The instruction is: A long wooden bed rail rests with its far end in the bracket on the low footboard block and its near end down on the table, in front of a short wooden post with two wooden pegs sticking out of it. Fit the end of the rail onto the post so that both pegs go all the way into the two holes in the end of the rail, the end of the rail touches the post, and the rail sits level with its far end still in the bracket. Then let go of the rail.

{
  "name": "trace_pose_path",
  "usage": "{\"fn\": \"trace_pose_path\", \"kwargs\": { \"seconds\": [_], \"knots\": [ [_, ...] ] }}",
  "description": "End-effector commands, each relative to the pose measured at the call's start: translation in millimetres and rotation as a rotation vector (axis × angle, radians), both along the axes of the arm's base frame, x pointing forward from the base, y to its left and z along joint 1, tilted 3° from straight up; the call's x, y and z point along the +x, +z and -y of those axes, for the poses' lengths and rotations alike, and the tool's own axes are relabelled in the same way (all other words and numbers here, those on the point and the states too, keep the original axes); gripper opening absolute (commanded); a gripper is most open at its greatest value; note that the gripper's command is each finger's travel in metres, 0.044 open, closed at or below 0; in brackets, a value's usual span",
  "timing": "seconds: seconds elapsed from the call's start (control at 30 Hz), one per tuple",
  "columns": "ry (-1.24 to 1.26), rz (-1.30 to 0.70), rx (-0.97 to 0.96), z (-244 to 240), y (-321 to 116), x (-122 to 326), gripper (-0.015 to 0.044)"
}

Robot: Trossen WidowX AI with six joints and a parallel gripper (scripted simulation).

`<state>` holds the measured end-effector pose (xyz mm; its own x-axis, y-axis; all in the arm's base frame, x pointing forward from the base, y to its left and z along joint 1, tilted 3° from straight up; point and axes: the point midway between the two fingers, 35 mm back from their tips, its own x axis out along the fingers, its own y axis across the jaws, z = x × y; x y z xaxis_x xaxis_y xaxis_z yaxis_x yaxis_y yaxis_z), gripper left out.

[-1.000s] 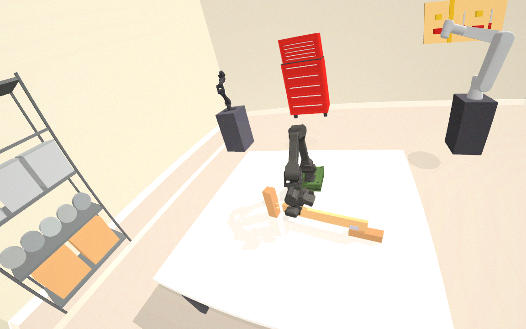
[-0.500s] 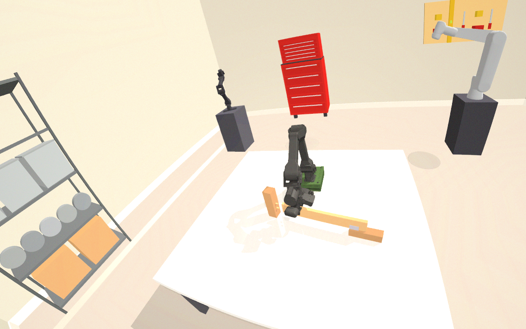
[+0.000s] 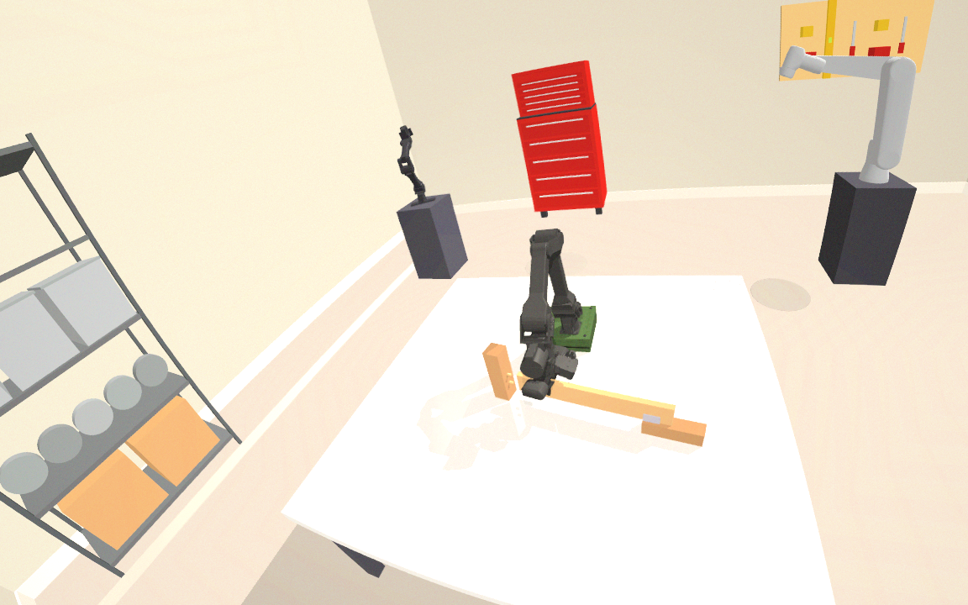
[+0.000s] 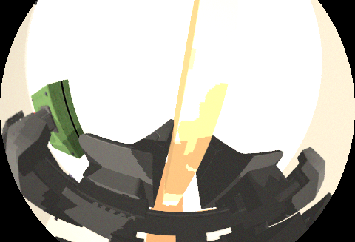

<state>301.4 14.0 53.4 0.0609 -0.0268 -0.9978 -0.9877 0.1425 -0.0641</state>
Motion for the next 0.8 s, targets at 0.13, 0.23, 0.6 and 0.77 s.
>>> {"fn": "trace_pose_path", "kwargs": {
  "seconds": [0.13,0.23,0.6,0.77],
  "knots": [
    [0.002,0.008,-0.001,2.8,3.8,0.0,0.0000],
    [0.002,0.008,-0.001,3.6,4.2,-0.2,0.0000],
    [0.002,0.008,-0.001,6.9,5.5,-0.5,0.0000],
    [0.002,0.008,-0.001,8.5,5.5,-0.7,0.0000]
  ]
}}
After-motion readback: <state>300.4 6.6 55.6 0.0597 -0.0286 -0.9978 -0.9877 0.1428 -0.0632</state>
